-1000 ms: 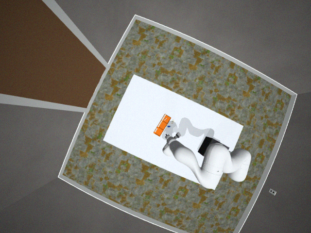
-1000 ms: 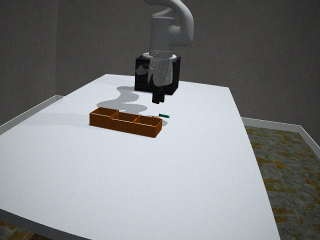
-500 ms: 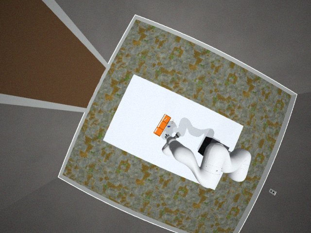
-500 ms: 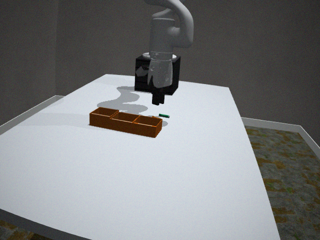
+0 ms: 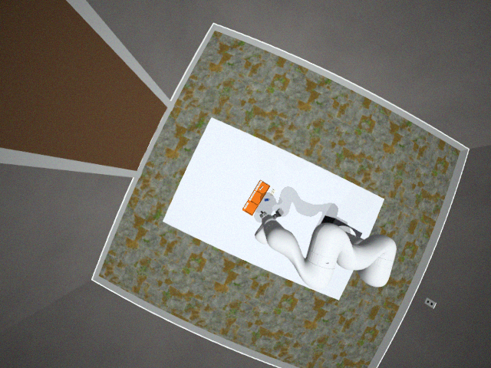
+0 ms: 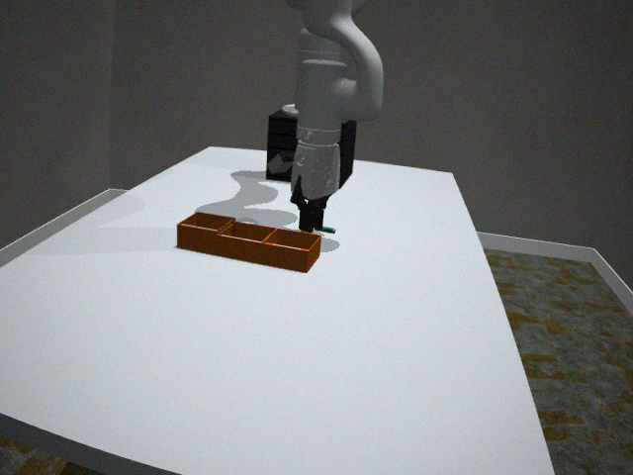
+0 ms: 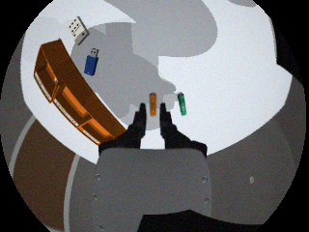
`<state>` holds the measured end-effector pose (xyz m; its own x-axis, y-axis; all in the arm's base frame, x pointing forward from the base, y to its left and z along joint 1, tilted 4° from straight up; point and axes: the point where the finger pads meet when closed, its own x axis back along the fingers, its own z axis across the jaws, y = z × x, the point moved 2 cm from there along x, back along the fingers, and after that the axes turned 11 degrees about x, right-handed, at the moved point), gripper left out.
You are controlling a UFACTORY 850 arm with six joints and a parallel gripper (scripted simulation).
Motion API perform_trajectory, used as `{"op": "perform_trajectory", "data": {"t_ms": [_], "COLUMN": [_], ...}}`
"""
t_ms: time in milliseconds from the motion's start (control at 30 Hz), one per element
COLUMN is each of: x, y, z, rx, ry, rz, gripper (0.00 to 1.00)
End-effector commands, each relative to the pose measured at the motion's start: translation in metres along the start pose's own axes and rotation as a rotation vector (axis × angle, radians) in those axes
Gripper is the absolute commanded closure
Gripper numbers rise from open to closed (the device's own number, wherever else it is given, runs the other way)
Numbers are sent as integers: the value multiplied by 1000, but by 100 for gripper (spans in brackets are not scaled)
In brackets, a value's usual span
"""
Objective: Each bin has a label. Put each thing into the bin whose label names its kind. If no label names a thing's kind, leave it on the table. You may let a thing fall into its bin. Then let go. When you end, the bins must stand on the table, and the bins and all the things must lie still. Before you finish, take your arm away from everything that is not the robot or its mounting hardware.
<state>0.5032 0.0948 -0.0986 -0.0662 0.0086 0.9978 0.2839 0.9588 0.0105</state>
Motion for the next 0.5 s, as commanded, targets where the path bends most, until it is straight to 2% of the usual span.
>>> {"op": "perform_trajectory", "data": {"t_ms": [0,467], "x": [-3,-15], "y": [1,0], "z": [-1,-1], "rx": [0,0], "ry": [-3,-3], "rz": [-7,-7], "gripper": [77,77]}}
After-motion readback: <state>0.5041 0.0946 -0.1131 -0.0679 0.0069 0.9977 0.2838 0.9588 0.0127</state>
